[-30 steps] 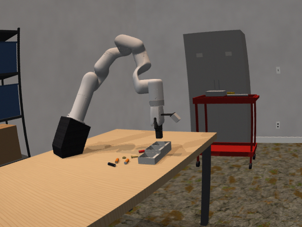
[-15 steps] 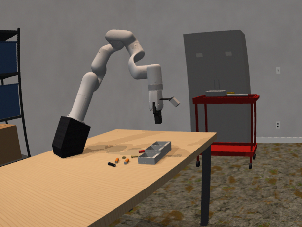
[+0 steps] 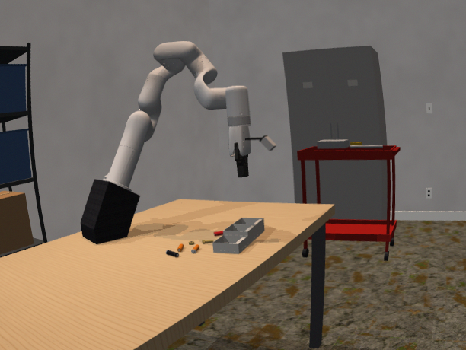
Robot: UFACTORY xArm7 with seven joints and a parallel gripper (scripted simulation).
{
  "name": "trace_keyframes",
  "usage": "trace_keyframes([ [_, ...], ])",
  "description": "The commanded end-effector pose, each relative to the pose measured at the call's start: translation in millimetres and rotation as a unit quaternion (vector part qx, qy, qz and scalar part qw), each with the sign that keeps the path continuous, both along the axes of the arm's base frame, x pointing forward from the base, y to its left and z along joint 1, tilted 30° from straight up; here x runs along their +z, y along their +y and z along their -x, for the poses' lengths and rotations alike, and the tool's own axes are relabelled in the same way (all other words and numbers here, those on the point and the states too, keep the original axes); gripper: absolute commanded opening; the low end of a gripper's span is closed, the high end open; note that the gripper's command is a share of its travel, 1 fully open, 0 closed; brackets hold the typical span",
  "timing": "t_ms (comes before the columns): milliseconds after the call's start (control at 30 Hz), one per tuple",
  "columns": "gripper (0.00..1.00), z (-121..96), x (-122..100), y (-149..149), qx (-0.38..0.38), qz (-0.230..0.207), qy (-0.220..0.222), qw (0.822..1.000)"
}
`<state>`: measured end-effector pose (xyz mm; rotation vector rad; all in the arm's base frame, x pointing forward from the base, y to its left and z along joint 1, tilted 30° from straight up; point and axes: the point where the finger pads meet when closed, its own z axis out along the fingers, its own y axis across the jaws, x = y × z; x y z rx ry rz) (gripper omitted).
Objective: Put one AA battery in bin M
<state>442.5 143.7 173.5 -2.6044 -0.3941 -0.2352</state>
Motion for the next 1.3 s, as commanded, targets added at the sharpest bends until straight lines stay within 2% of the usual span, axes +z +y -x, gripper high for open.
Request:
trace_keyframes([
  [0, 0.28, 2, -5, 0, 0.02, 0.002, -0.014, 1.0],
  [33, 0.28, 6, -13, 1, 0.042, 0.004, -0.027, 0.999],
  [100, 0.28, 6, -13, 1, 0.042, 0.004, -0.027, 0.999],
  [167, 0.28, 13, -28, 4, 0.085, 0.009, -0.051, 0.995],
  [600, 0.28, 57, -122, 18, 0.214, 0.034, -0.114, 0.97],
  [667, 0.28, 57, -122, 18, 0.214, 0.034, -0.114, 0.97],
  [733, 0.28, 64, -136, 20, 0.248, 0.038, -0.133, 0.959],
  [900, 0.28, 66, -137, 19, 0.28, 0.032, -0.161, 0.946],
  [1267, 0.28, 64, -136, 20, 0.281, 0.031, -0.163, 0.945],
])
